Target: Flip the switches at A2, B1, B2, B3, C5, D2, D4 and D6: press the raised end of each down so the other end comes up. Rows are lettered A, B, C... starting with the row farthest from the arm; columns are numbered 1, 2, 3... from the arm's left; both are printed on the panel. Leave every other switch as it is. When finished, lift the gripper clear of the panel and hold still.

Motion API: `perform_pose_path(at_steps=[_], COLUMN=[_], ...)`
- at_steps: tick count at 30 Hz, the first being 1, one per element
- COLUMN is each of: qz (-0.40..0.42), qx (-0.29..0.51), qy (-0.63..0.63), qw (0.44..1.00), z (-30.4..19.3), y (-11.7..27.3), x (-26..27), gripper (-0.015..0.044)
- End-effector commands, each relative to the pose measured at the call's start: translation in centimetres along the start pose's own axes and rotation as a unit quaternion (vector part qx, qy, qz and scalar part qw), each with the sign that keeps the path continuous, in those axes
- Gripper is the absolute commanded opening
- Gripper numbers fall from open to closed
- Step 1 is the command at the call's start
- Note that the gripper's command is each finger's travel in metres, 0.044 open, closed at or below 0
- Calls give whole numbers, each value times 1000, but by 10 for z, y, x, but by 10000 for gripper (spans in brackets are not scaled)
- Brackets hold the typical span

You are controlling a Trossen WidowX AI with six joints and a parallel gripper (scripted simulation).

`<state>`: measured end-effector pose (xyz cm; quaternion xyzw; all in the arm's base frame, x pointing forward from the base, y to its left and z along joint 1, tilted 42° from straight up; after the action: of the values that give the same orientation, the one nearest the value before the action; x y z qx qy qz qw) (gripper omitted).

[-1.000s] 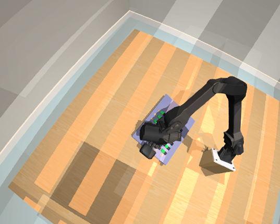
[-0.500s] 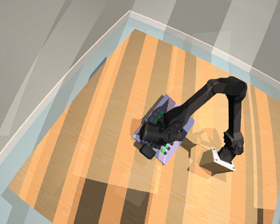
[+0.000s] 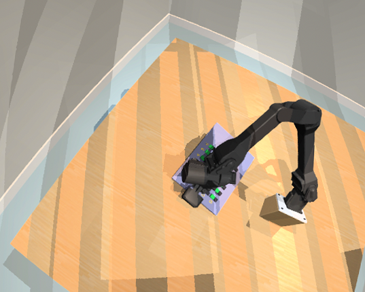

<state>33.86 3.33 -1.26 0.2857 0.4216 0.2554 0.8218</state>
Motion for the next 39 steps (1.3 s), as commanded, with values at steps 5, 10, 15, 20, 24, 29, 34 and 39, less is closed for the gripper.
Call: perform_pose_path(at_steps=[5, 10, 15, 20, 24, 29, 34, 39], qz=[-1, -1, -1, -1, -1, -1, 3, 3], qx=[0, 0, 0, 0, 0, 0, -10, -11], qy=[2, 2, 2, 2, 2, 2, 2, 2], qw=[1000, 1000, 1000, 1000, 1000, 1000, 1000, 1000], z=[0, 0, 0, 0, 0, 0, -4, -4], y=[-2, -3, -3, -4, -4, -5, 57, 61], x=[0, 0, 0, 0, 0, 0, 0, -1], gripper=[0, 0, 0, 0, 0, 0, 0, 0])
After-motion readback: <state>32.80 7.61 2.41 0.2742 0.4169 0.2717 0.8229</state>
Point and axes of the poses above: the point midway between the two fingers, 35 mm back from their tips, its own y axis back along the fingers, its own x axis across the jaws, z = x × y, the point moved 5 cm from there along y, back along the fingers, and after that the axes turned 14 degrees about -y, right-handed, at the moved point
